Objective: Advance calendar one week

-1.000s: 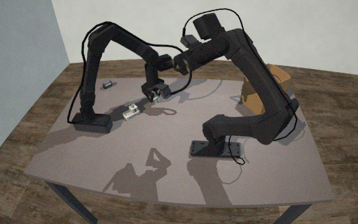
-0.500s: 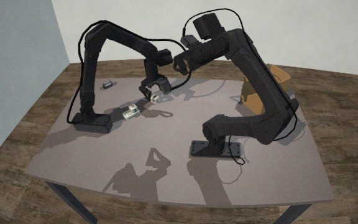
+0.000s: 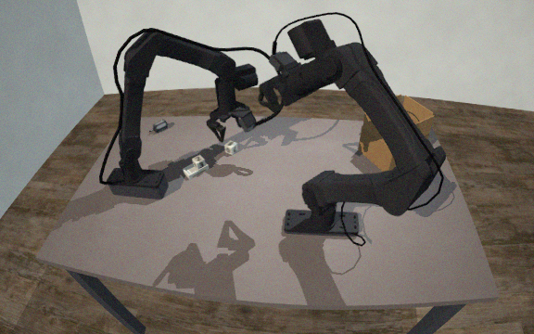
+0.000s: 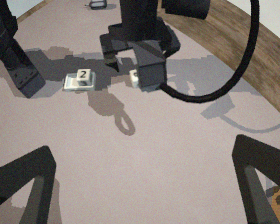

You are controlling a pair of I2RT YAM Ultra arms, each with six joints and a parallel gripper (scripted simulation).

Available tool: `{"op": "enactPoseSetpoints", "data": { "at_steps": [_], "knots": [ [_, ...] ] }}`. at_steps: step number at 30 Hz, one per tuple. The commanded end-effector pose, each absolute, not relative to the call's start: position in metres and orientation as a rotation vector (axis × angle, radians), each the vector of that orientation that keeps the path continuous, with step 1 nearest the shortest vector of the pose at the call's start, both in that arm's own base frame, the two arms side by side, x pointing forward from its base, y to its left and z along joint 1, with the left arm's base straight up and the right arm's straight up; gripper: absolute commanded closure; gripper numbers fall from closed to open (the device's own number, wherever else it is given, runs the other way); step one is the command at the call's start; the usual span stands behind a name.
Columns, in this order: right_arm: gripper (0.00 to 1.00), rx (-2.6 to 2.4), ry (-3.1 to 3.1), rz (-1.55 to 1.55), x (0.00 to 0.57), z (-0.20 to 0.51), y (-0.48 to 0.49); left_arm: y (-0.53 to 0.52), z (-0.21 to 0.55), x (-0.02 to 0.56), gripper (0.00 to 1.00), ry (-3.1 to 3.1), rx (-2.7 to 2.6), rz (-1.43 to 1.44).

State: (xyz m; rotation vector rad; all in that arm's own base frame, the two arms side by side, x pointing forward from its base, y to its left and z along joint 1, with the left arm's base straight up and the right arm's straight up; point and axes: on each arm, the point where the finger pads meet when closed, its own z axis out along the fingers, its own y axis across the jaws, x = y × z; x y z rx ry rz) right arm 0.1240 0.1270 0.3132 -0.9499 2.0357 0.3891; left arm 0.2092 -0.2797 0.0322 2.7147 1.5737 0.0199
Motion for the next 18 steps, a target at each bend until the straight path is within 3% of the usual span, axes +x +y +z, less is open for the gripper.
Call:
{"op": "enactPoseSetpoints", "data": {
  "at_steps": [1, 18],
  "knots": [
    [0.00, -0.955, 2.037, 0.389, 0.123, 0.318, 0.126, -0.282, 0.042, 0.212, 0.00, 1.529, 2.722, 0.003],
    [0.00, -0.955, 2.037, 0.389, 0.123, 0.318, 0.126, -0.304, 0.031, 0.146, 0.00, 0.468, 3.031, -0.130]
  ]
}}
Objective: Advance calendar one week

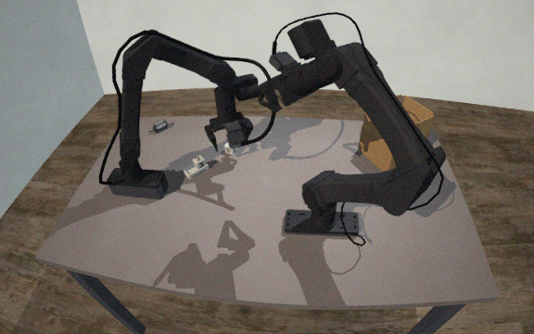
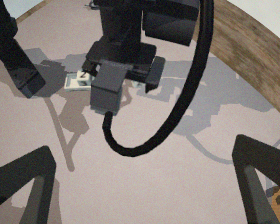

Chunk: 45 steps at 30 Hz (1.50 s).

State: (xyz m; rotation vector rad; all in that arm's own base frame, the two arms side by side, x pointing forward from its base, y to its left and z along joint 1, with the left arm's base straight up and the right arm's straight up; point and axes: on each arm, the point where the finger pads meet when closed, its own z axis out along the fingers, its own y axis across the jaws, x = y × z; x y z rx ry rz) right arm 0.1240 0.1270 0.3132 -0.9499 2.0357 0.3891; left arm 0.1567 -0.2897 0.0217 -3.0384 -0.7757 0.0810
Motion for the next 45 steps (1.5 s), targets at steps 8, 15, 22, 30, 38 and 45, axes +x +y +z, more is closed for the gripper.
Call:
{"op": "enactPoseSetpoints", "data": {
  "at_steps": [8, 15, 22, 30, 38, 45],
  "knots": [
    [0.00, -0.955, 2.037, 0.389, 0.123, 0.318, 0.126, -0.308, 0.031, 0.135, 0.00, -0.370, -3.194, 0.149],
    [0.00, -0.955, 2.037, 0.389, 0.123, 0.318, 0.126, -0.304, 0.031, 0.135, 0.00, -0.390, -3.174, 0.141],
    [0.00, -0.963, 2.038, 0.391, 0.121, 0.315, 0.126, -0.304, 0.029, 0.136, 0.00, -0.396, -3.168, 0.144],
    [0.00, -0.963, 2.038, 0.391, 0.121, 0.315, 0.126, -0.301, 0.029, 0.151, 0.00, -0.929, -3.084, 0.130],
    [0.00, -0.963, 2.038, 0.391, 0.121, 0.315, 0.126, -0.296, 0.029, 0.164, 0.00, -1.334, -2.944, 0.107],
    [0.00, -0.963, 2.038, 0.391, 0.121, 0.315, 0.126, -0.289, 0.029, 0.180, 0.00, -1.797, -2.702, 0.093]
  ]
}}
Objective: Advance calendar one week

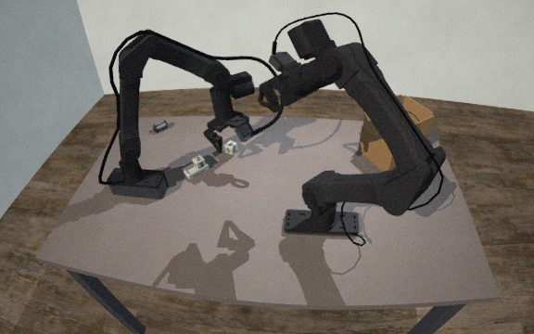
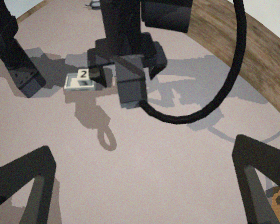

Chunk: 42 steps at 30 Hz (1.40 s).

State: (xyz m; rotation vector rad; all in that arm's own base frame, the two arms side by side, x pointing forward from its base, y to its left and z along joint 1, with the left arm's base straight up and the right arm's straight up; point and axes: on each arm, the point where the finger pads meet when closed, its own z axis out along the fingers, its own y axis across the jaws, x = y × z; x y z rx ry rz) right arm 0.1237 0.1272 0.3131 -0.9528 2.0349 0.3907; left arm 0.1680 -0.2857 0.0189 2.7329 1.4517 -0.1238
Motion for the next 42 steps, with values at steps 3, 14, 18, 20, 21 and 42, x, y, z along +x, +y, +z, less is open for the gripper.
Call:
{"op": "enactPoseSetpoints", "data": {
  "at_steps": [3, 14, 18, 20, 21, 42],
  "knots": [
    [0.00, -0.963, 2.038, 0.391, 0.121, 0.315, 0.126, -0.286, 0.029, 0.186, 0.00, 1.838, 2.412, -0.080],
    [0.00, -0.963, 2.038, 0.391, 0.121, 0.315, 0.126, -0.282, 0.031, 0.208, 0.00, 2.275, 1.978, -0.061],
    [0.00, -0.963, 2.038, 0.391, 0.121, 0.315, 0.126, -0.280, 0.032, 0.216, 0.00, 2.427, 1.776, -0.053],
    [0.00, -0.963, 2.038, 0.391, 0.121, 0.315, 0.126, -0.276, 0.032, 0.218, 0.00, 2.510, 1.678, -0.042],
    [0.00, -0.963, 2.038, 0.391, 0.121, 0.315, 0.126, -0.275, 0.032, 0.220, 0.00, 2.545, 1.624, -0.040],
    [0.00, -0.963, 2.038, 0.391, 0.121, 0.315, 0.126, -0.257, 0.029, 0.250, 0.00, 2.979, 0.587, 0.031]
  ]
}}
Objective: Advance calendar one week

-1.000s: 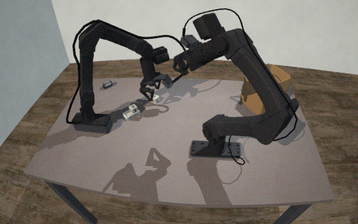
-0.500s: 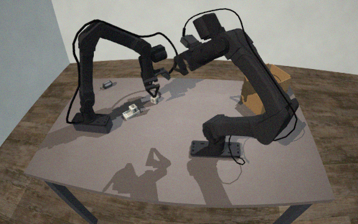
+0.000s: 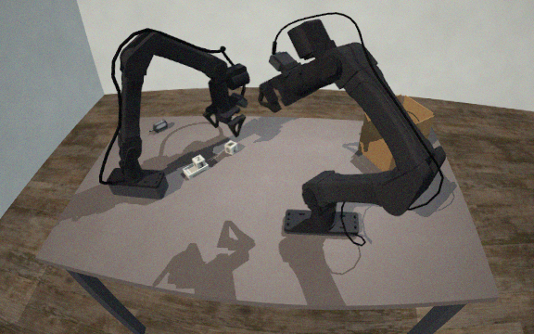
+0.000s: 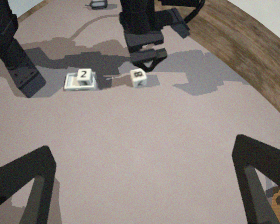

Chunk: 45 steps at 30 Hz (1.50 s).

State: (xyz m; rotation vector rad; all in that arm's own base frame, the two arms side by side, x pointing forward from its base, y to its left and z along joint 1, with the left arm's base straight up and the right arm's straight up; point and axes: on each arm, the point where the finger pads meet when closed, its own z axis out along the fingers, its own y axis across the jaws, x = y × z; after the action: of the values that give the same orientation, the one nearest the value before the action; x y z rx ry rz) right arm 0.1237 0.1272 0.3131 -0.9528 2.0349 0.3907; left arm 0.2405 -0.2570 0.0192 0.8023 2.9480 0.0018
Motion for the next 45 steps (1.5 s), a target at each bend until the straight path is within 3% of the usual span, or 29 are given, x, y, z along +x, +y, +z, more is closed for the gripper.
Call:
{"op": "enactPoseSetpoints", "data": {
  "at_steps": [1, 15, 37, 41, 45],
  "knots": [
    [0.00, -0.963, 2.038, 0.391, 0.121, 0.315, 0.126, -0.256, 0.029, 0.252, 0.00, 2.992, 0.524, 0.035],
    [0.00, -0.963, 2.038, 0.391, 0.121, 0.315, 0.126, -0.245, 0.029, 0.280, 0.00, 3.021, -0.360, 0.077],
    [0.00, -0.963, 2.038, 0.391, 0.121, 0.315, 0.126, -0.249, 0.032, 0.289, 0.00, 3.001, -0.388, 0.046],
    [0.00, -0.963, 2.038, 0.391, 0.121, 0.315, 0.126, -0.251, 0.031, 0.275, 0.45, 3.039, -0.228, 0.037],
    [0.00, -0.963, 2.038, 0.391, 0.121, 0.315, 0.126, -0.252, 0.033, 0.249, 0.45, 3.057, 0.075, 0.001]
  ]
}}
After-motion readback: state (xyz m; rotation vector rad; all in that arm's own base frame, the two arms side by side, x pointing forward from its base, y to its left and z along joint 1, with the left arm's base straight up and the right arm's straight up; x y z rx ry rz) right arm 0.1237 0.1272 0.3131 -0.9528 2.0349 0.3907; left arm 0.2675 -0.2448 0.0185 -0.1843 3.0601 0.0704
